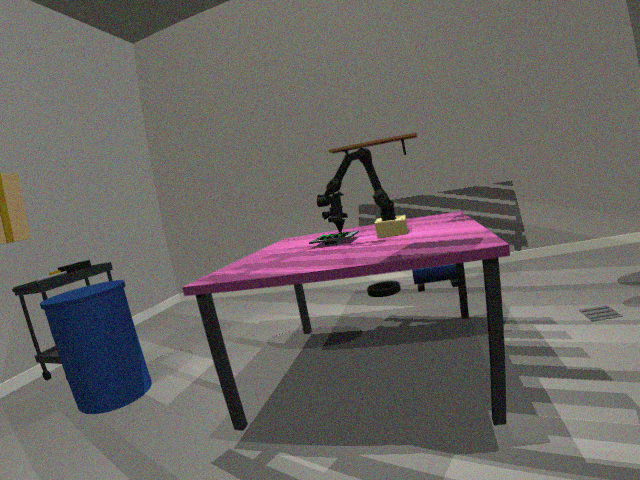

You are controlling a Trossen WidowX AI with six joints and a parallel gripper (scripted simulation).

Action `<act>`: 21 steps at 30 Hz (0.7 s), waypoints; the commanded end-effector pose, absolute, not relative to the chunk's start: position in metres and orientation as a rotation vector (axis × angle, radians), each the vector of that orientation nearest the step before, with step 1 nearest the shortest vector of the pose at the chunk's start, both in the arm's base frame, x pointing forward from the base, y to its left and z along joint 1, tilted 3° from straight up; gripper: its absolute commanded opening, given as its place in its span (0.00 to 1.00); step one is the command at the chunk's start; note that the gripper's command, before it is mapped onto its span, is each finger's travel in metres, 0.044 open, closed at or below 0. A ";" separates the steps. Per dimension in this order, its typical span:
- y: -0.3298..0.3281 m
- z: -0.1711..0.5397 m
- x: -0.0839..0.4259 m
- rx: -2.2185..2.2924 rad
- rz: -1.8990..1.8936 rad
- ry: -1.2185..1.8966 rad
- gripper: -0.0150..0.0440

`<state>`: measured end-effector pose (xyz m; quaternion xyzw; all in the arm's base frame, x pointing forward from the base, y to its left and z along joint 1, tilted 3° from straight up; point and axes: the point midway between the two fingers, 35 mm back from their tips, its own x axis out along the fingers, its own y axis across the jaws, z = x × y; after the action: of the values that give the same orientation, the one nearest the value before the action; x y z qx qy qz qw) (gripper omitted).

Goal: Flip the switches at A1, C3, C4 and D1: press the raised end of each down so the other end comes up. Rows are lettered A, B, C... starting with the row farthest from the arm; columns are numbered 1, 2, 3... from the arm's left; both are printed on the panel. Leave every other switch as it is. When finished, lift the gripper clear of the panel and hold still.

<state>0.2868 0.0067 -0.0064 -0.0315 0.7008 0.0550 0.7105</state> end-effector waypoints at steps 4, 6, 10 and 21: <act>0.007 -0.008 0.287 -0.070 0.124 1.554 0.25; 0.007 -0.008 0.287 -0.070 0.124 1.554 0.25; 0.007 -0.009 0.287 -0.070 0.124 1.554 0.25; 0.005 0.056 0.289 -0.072 0.123 1.579 0.25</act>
<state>0.2936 0.0056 0.0504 -0.0306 0.7024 0.0544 0.7090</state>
